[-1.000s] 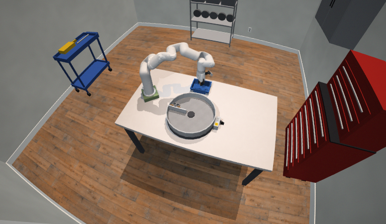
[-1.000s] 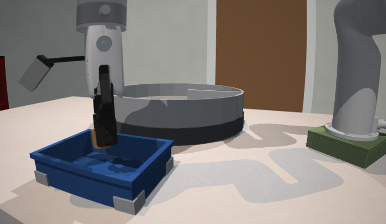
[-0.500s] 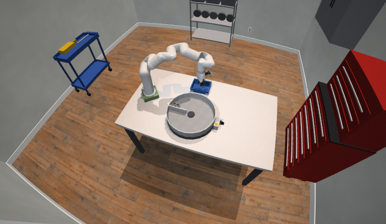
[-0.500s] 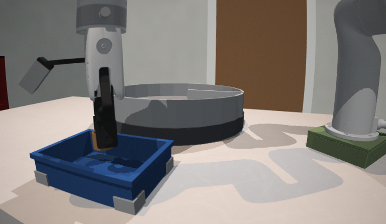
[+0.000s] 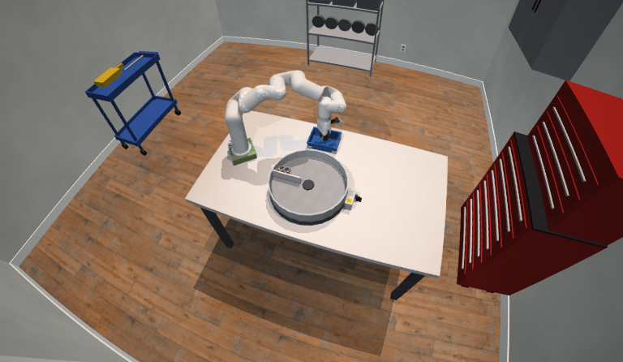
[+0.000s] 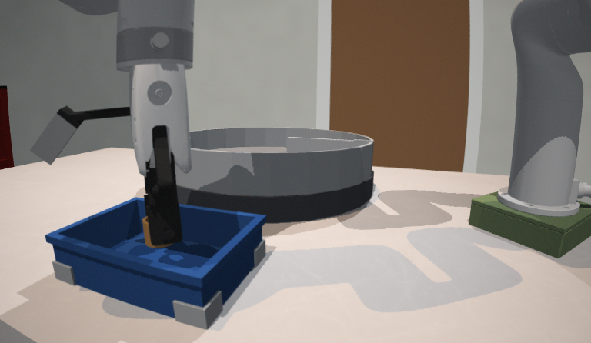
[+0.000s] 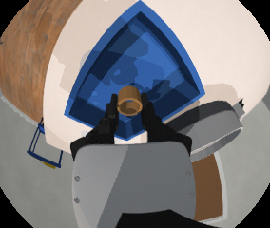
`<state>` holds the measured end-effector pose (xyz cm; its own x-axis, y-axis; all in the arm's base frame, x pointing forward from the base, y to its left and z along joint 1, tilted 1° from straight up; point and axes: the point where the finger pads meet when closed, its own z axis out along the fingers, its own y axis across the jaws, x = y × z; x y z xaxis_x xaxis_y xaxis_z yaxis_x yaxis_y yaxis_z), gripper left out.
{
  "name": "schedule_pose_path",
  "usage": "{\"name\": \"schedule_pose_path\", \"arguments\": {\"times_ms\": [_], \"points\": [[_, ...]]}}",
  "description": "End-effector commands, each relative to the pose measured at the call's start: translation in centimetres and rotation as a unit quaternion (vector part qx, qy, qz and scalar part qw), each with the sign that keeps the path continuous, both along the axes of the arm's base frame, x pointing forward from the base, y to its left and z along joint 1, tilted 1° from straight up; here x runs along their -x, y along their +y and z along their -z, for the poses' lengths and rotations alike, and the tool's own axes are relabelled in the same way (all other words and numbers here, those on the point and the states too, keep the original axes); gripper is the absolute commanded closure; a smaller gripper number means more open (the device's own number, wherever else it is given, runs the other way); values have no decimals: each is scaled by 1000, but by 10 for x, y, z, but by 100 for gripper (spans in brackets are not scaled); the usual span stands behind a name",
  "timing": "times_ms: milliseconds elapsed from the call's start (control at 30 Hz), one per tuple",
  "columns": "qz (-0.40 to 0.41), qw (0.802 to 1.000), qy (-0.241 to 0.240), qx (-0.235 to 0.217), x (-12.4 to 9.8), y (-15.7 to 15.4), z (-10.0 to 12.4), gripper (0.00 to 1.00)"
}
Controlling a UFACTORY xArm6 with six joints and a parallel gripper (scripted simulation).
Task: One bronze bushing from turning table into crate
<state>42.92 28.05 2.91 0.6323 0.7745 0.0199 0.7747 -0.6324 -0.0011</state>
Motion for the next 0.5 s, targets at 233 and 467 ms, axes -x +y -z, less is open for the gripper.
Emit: {"name": "schedule_pose_path", "arguments": {"times_ms": [233, 467], "points": [[0, 1000, -1, -1, -1, 1, 16, 100], [0, 1000, -1, -1, -1, 1, 19, 100]]}}
